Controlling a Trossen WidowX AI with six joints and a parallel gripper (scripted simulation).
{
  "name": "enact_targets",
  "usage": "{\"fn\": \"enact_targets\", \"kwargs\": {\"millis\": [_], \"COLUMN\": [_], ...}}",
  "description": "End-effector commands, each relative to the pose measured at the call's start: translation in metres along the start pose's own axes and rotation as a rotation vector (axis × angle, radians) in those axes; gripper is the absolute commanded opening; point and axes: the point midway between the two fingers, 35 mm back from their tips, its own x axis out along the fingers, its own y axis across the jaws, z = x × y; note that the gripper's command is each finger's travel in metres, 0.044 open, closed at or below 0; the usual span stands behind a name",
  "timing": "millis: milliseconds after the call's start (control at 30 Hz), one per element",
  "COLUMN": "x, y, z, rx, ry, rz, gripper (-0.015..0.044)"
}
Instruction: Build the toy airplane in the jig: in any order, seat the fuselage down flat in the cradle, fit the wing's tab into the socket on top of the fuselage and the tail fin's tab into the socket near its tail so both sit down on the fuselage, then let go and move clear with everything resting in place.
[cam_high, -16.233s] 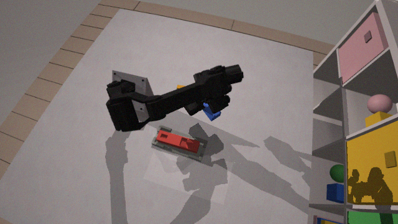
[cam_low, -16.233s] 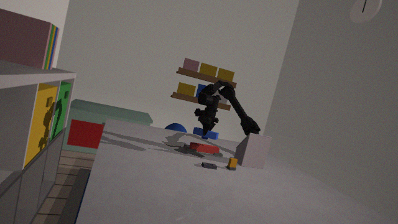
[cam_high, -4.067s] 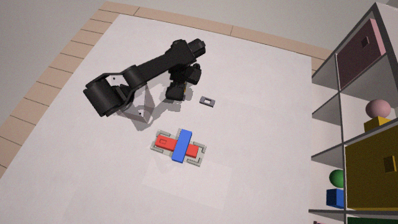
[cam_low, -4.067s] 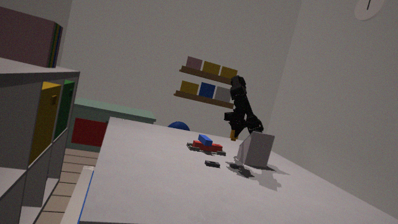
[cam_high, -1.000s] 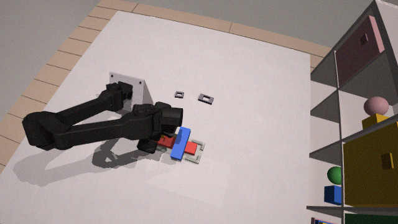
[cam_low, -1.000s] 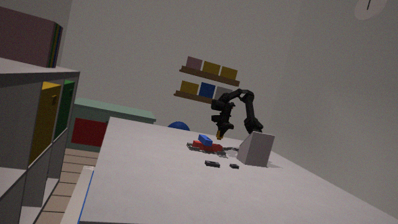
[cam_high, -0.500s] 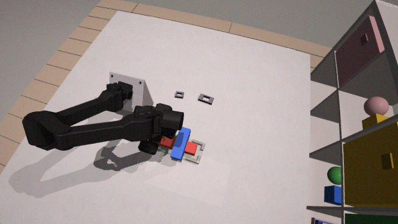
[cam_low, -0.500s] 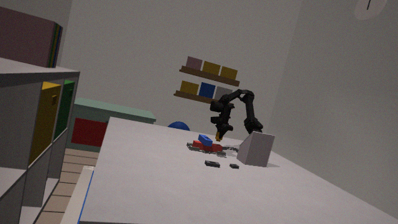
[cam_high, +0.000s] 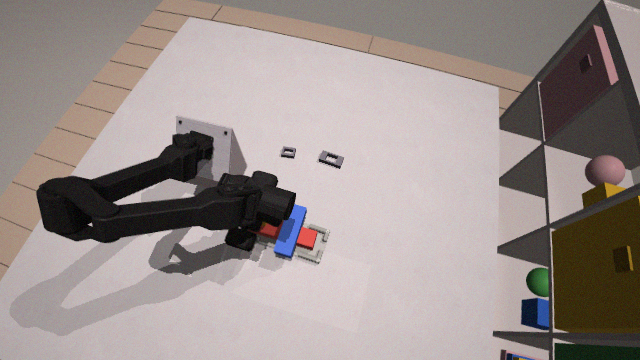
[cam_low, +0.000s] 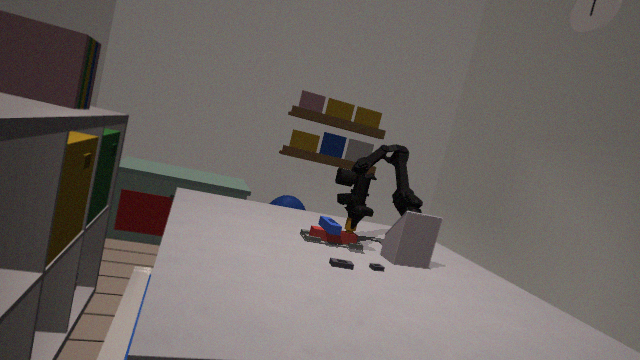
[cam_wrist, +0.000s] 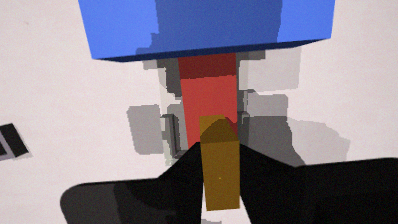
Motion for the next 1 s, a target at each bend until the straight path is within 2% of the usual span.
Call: {"fn": "enact_targets", "kwargs": {"millis": [0,133,300,333,467,800,967], "x": [0.0057,0.0060,0.0043,0.0043,0.0043,0.0043,0.0043], "y": [-0.0014,-0.0015,-0.0004,-0.0004,-0.0004,-0.0004,-0.0004], "z": [-0.0011,-0.0010,-0.0007,-0.0007,-0.0007,-0.0007,-0.0007], "rx": [-0.003,-0.003,0.000,0.000,0.000,0.000,0.000], "ry": [0.002,0.002,0.001,0.001,0.001,0.001,0.001], "rz": [-0.008,-0.008,-0.002,-0.002,-0.002,-0.002,-0.002], "gripper": [0.0065,0.0065,0.0031,0.0005,0.0000,0.0260,0.0260]}}
